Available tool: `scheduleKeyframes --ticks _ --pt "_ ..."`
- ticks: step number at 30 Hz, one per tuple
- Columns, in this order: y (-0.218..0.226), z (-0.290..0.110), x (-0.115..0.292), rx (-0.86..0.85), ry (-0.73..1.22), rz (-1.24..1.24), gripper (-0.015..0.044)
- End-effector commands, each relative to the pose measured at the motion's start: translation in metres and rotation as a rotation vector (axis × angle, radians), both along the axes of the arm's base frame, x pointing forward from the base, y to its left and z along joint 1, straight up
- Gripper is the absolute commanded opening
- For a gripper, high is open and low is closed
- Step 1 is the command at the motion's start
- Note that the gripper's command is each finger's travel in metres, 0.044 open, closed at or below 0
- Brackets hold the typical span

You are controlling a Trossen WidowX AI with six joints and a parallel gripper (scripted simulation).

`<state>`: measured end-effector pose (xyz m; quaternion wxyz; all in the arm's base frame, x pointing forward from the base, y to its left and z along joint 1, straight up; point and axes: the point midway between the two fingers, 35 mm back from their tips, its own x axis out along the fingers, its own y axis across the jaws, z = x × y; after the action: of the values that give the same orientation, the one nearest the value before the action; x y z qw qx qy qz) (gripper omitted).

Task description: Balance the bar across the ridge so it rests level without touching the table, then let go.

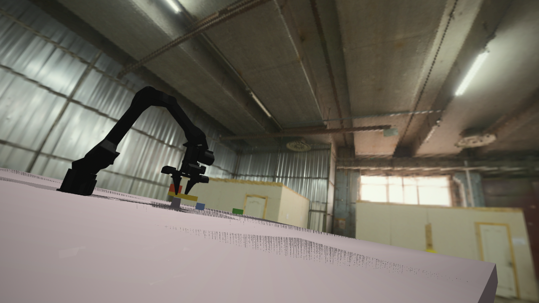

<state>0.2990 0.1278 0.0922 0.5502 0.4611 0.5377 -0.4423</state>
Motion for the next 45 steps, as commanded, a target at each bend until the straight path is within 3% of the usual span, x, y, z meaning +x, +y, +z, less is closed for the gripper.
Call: scheduleKeyframes --ticks 1,22,29,45 --pt "0.0000 0.0000 0.0000 0.000 0.000 0.000 0.0000" --pt "0.0000 0.0000 0.0000 0.000 0.000 0.000 0.0000" --pt "0.0000 0.0000 0.0000 0.000 0.000 0.000 0.0167" --pt "0.0000 0.0000 0.0000 0.000 0.000 0.000 0.0168"
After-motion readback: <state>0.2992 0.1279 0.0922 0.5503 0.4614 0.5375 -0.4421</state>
